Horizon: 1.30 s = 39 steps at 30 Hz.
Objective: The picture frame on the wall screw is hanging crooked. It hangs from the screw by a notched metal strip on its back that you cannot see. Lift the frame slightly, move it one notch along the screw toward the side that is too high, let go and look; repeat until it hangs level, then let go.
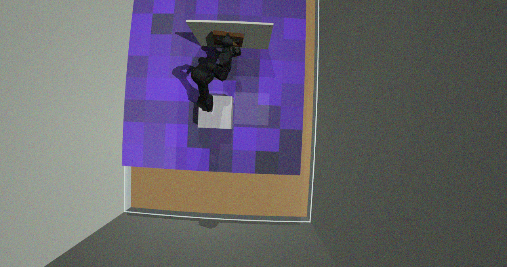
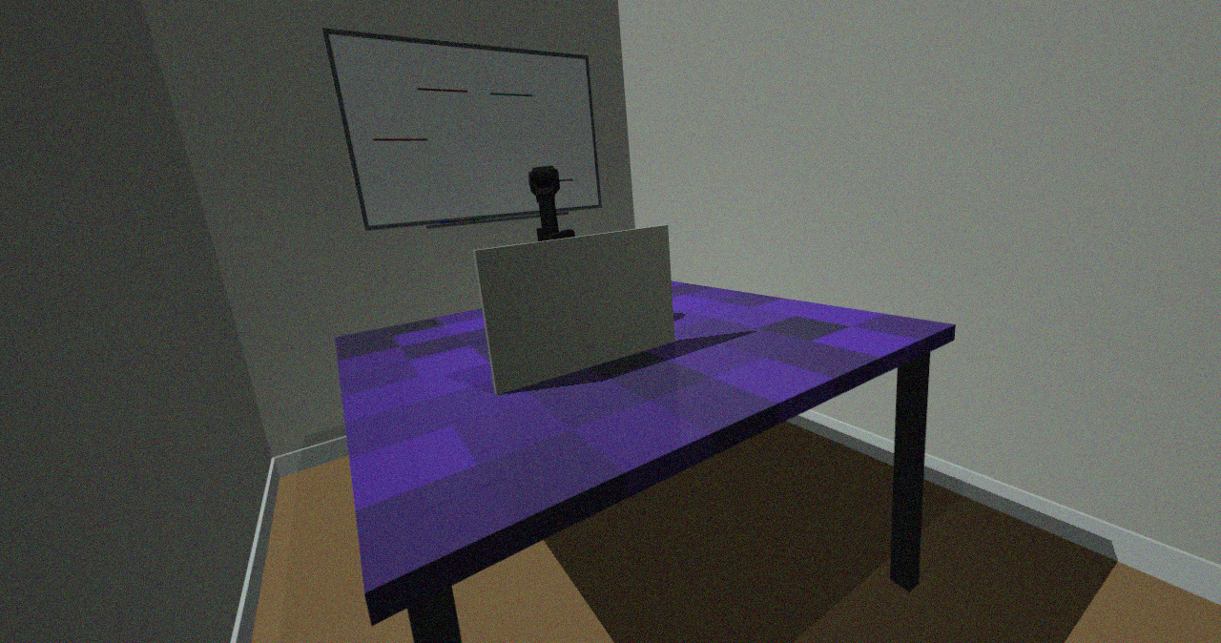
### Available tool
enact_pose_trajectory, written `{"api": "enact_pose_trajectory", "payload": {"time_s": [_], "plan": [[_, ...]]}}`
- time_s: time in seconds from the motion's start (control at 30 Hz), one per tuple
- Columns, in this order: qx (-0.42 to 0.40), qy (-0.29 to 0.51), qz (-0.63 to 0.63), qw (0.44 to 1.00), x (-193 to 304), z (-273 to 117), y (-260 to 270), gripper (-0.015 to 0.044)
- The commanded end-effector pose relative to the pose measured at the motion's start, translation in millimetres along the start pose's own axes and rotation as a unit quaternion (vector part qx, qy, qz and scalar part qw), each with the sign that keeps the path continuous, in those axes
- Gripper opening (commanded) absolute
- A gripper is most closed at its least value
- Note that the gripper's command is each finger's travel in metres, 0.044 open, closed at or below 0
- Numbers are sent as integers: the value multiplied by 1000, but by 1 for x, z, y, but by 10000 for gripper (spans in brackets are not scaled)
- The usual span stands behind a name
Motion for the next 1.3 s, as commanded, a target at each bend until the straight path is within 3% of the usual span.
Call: {"api": "enact_pose_trajectory", "payload": {"time_s": [0.0, 1.27], "plan": [[-1, -1, 0, 1000, 0, 0, -2, 0], [0, -1, -51, 999, 0, 0, -5, 0]]}}
Point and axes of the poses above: the point midway between the two fingers, 35 mm back from their tips, its own z axis out along the fingers, its own y axis across the jaws, x = y × z, the point moved 7 cm from there along -z, back along the fingers, and after that the axes turned 6 degrees about -z, right-handed, at the moved point
